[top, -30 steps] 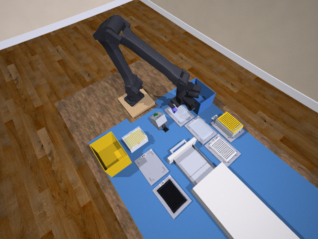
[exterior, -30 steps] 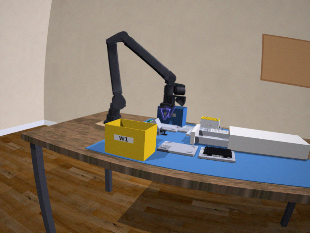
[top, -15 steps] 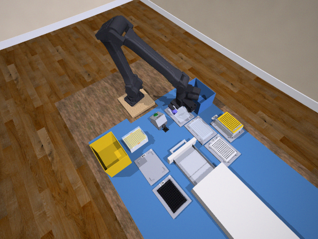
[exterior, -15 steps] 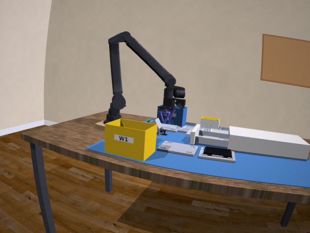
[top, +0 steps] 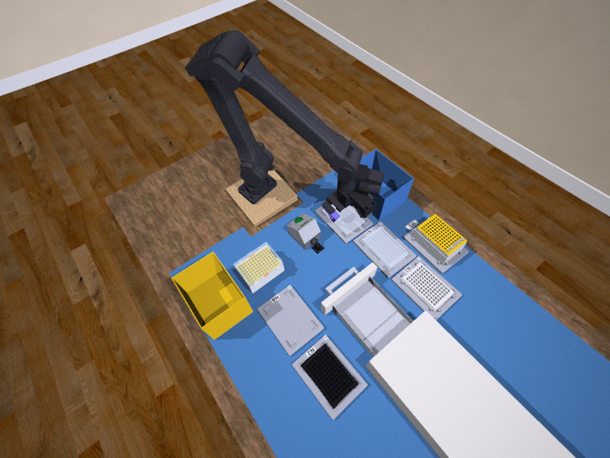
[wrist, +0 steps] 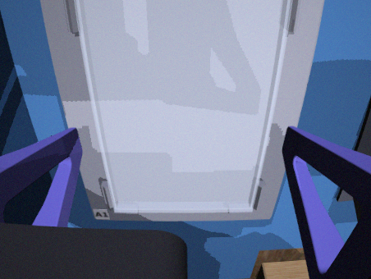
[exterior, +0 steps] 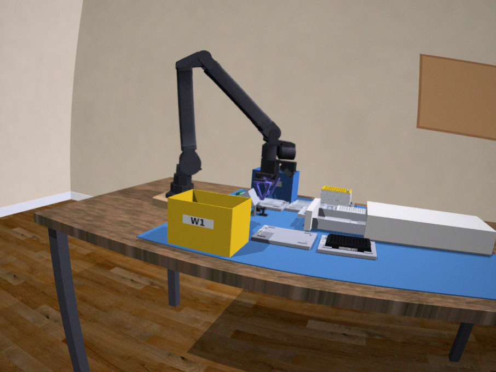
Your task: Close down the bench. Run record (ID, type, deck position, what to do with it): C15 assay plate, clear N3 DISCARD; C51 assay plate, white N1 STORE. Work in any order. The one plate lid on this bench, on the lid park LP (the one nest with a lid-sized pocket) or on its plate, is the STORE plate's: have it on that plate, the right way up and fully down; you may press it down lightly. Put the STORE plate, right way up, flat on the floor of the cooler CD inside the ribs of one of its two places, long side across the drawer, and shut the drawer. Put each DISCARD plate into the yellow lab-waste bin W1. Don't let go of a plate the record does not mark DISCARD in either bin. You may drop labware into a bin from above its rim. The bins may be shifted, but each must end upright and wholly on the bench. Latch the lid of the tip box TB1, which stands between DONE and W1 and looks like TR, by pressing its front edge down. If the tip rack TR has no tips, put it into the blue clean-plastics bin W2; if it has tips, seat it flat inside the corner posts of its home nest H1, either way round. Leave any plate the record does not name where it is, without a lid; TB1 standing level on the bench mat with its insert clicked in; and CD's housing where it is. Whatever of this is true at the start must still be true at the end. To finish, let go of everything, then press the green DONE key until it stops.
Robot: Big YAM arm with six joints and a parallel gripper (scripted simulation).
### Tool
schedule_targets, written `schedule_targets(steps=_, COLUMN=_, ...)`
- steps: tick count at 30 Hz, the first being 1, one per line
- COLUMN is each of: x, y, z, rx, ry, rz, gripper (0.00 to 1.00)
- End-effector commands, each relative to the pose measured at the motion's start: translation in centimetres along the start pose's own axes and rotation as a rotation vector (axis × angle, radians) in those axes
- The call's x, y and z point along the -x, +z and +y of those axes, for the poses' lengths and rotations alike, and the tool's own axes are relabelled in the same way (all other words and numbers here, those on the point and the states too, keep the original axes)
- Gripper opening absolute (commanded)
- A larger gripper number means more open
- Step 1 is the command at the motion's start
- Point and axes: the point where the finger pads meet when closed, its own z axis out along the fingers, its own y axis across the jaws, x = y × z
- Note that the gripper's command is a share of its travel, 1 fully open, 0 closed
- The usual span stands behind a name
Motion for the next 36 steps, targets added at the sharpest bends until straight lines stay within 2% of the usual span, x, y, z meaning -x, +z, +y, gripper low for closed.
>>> schedule_targets(steps=1, x=0.7, y=0.4, z=-0.2, rx=0.002, ry=0.006, rz=-0.008, gripper=1.00)
schedule_targets(steps=2, x=2.1, y=-0.4, z=0.7, rx=0.020, ry=0.010, rz=-0.035, gripper=1.00)
schedule_targets(steps=5, x=0.6, y=0.9, z=-0.2, rx=0.002, ry=0.006, rz=-0.007, gripper=1.00)
schedule_targets(steps=13, x=0.6, y=2.0, z=-0.2, rx=0.002, ry=0.006, rz=-0.007, gripper=1.00)
schedule_targets(steps=15, x=1.4, y=0.8, z=0.7, rx=0.018, ry=0.004, rz=-0.030, gripper=1.00)
schedule_targets(steps=22, x=1.4, y=0.8, z=0.7, rx=0.018, ry=0.004, rz=-0.030, gripper=1.00)
schedule_targets(steps=23, x=1.4, y=0.8, z=0.7, rx=0.018, ry=0.004, rz=-0.030, gripper=0.00)
schedule_targets(steps=36, x=1.4, y=0.8, z=0.7, rx=0.018, ry=0.004, rz=-0.030, gripper=0.00)
